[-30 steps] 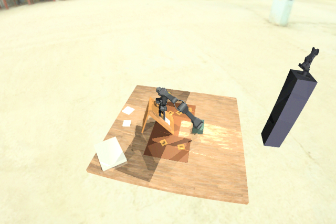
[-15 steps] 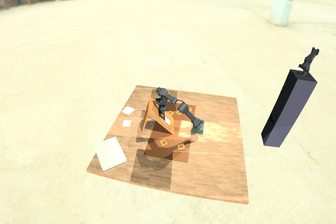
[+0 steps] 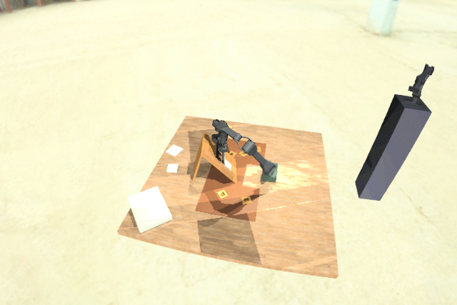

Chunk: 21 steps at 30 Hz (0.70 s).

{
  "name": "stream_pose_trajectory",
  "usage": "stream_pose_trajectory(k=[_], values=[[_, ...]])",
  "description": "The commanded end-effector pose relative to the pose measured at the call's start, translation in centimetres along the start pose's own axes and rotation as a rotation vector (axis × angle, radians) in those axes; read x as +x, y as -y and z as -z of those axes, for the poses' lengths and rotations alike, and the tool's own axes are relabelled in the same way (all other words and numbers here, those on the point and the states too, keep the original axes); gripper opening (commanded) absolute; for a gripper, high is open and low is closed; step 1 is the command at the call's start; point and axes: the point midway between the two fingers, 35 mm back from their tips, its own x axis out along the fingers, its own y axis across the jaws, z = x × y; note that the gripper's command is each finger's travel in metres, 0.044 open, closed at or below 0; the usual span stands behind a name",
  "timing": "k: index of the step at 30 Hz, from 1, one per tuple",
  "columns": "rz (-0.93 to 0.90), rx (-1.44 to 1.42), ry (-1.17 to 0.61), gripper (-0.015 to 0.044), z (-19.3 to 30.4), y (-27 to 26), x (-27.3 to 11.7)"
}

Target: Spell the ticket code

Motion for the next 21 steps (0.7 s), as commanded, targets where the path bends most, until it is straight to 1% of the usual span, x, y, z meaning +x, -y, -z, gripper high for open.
stream_pose_trajectory(k=[1,10,21], values=[[-0.003,0.002,0.001,0.0,0.0,-0.3,0.1],[-0.003,0.002,0.001,0.0,0.0,-0.6,0.1],[-0.002,0.002,0.0,0.0,1.1,-0.1,-1.3]])
